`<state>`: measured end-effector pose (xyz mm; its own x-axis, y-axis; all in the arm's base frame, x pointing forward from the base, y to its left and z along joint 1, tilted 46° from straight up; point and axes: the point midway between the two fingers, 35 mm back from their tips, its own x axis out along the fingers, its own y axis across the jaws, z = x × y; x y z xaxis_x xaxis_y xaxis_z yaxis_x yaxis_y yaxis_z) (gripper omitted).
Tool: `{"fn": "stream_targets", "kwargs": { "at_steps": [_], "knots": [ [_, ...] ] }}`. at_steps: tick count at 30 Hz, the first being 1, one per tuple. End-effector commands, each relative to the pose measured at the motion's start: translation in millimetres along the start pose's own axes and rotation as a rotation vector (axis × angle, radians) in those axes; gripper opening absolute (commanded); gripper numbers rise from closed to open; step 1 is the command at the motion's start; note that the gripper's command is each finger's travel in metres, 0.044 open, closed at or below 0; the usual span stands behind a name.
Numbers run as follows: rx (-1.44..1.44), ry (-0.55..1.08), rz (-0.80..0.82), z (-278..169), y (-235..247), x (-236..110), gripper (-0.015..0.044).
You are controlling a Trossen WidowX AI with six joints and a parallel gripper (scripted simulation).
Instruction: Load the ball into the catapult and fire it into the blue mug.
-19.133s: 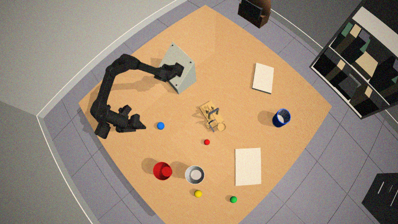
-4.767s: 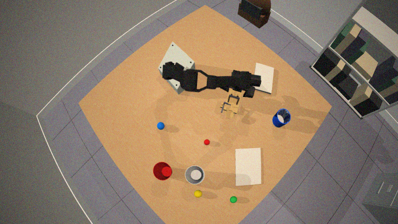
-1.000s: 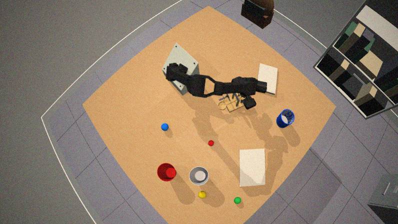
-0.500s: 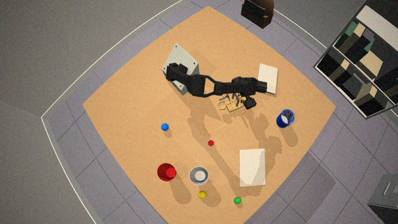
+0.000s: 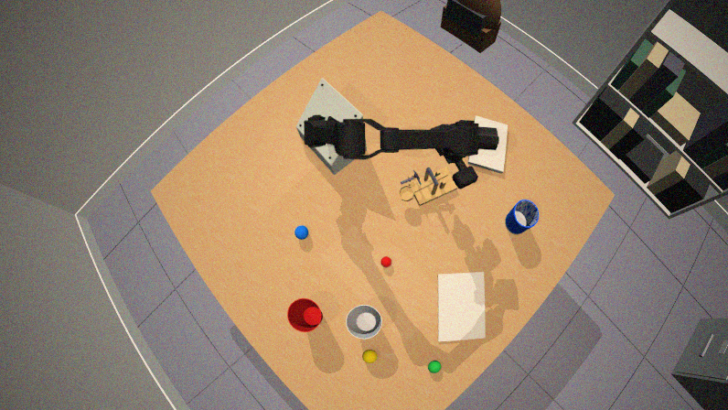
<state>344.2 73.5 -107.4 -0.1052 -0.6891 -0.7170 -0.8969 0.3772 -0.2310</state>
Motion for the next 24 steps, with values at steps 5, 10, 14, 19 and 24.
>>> {"fn": "stream_targets", "kwargs": {
  "at_steps": [5, 10, 14, 19, 24],
  "knots": [
    [0.003, 0.025, 0.017, -4.7, 4.6, 22.5, 0.044],
    [0.001, 0.026, 0.011, -5.9, 4.7, 45.2, 0.044],
    [0.001, 0.026, 0.011, -5.9, 4.7, 46.3, 0.044],
    [0.001, 0.026, 0.011, -5.8, 4.4, 53.9, 0.044],
    [0.001, 0.026, 0.011, -5.9, 4.2, 62.2, 0.044]
  ]
}}
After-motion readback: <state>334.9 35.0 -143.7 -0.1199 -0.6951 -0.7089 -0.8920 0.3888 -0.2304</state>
